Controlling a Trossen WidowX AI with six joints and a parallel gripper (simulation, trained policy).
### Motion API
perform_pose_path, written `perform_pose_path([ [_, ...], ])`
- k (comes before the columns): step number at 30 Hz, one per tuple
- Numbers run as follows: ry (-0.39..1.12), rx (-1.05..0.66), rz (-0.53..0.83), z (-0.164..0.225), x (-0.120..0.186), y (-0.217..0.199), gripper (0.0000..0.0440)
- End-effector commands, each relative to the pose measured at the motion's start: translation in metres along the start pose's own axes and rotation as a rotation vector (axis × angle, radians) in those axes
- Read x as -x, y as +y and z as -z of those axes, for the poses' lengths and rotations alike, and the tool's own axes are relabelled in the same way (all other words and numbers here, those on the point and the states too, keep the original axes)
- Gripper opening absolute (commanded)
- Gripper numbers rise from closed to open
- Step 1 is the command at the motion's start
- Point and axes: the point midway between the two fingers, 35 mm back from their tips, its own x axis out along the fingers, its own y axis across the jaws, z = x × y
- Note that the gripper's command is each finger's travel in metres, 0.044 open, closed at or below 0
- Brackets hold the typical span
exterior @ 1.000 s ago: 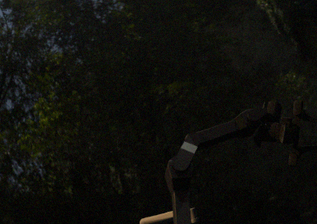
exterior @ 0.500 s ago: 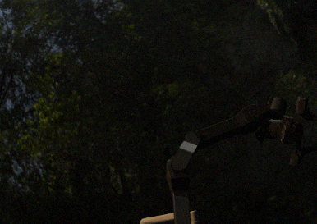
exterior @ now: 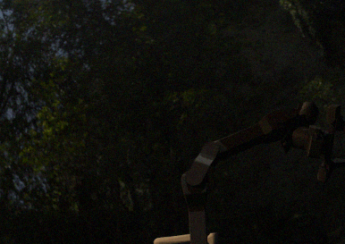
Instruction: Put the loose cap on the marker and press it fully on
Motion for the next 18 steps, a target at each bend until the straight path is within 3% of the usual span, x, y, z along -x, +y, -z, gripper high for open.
perform_pose_path([
  [1, -0.020, -0.016, 0.016, -0.006, -0.005, -0.001, 0.0325],
  [18, -0.130, -0.113, 0.064, -0.045, -0.024, 0.009, 0.0327],
])
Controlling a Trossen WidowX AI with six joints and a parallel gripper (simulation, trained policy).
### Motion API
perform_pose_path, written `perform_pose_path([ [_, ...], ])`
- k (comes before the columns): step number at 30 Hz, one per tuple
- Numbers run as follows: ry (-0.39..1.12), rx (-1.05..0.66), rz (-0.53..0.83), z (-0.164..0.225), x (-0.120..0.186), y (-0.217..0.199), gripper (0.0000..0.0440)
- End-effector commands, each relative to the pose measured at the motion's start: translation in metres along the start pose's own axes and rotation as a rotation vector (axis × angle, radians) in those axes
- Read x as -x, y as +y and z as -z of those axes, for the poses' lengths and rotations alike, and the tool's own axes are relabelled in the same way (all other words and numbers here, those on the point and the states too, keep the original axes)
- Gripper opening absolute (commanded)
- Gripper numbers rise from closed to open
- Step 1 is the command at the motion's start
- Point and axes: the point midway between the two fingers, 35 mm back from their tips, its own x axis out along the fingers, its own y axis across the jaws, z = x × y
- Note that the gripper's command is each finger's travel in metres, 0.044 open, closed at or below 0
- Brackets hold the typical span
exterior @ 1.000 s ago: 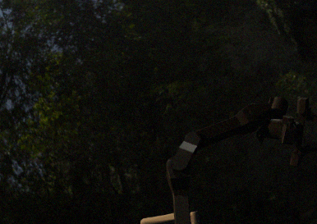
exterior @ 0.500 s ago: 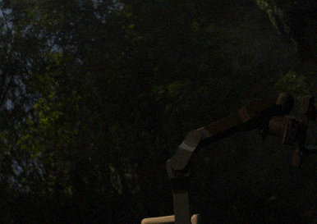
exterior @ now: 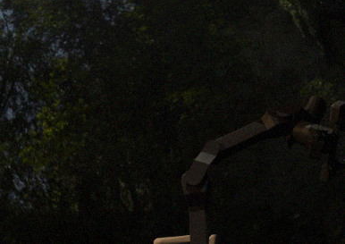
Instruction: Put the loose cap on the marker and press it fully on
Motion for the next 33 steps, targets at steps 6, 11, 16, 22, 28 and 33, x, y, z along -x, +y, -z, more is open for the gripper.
perform_pose_path([
  [6, -0.054, -0.050, 0.030, -0.017, -0.012, 0.004, 0.0328],
  [11, -0.085, -0.082, 0.043, -0.028, -0.018, 0.009, 0.0328],
  [16, -0.116, -0.116, 0.055, -0.039, -0.024, 0.013, 0.0329],
  [22, -0.153, -0.157, 0.070, -0.053, -0.030, 0.018, 0.0329],
  [28, -0.189, -0.200, 0.084, -0.067, -0.036, 0.023, 0.0330],
  [33, -0.218, -0.237, 0.096, -0.078, -0.041, 0.027, 0.0330],
])
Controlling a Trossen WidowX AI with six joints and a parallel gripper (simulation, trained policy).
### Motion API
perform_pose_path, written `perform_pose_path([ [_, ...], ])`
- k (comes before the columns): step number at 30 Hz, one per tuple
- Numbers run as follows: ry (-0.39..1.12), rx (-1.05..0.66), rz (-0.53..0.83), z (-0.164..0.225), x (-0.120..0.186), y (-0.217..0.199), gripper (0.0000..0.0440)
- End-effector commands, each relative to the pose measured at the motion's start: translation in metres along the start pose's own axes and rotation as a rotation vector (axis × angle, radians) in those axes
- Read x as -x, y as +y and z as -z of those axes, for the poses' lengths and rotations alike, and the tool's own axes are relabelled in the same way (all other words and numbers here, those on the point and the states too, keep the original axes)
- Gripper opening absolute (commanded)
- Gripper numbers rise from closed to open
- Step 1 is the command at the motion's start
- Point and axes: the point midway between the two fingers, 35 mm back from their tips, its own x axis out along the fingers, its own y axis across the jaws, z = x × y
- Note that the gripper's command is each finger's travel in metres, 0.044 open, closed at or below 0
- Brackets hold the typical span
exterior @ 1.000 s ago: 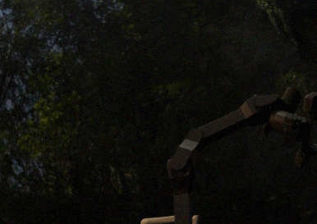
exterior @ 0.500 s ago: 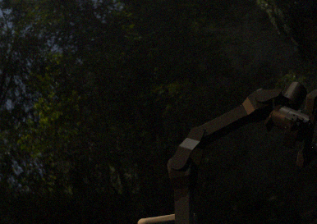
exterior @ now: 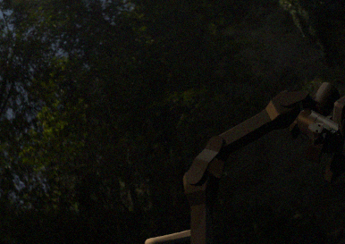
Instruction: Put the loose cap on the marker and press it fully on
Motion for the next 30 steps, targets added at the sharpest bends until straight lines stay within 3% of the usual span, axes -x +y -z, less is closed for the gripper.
perform_pose_path([
  [1, -0.024, -0.023, 0.017, -0.006, -0.007, 0.002, 0.0330],
  [30, -0.180, -0.254, 0.080, -0.065, -0.038, 0.041, 0.0333],
])
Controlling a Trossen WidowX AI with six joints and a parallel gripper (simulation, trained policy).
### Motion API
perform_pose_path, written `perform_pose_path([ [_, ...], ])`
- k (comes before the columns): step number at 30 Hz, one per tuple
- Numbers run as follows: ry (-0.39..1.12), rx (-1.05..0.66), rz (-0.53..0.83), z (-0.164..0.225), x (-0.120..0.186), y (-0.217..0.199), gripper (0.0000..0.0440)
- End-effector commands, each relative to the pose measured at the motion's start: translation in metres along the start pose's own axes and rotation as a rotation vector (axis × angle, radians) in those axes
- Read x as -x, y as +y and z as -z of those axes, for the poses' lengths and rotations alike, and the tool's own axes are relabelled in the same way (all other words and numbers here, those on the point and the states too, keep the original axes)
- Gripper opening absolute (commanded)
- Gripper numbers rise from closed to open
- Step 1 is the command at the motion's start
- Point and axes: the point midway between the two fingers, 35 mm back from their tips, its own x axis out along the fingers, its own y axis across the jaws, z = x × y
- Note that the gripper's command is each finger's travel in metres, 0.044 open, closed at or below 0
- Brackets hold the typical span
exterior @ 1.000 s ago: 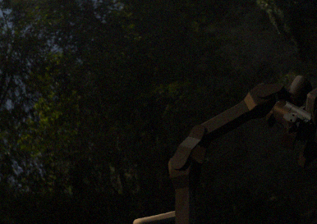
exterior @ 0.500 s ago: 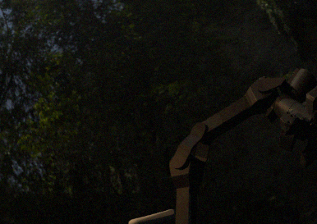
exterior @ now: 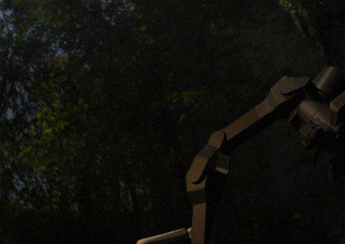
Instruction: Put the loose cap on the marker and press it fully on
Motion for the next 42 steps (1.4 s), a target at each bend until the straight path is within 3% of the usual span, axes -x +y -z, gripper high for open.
perform_pose_path([
  [1, -0.021, -0.027, 0.015, -0.005, -0.006, 0.004, 0.0333],
  [42, -0.210, -0.372, 0.085, -0.089, -0.041, 0.081, 0.0334],
])
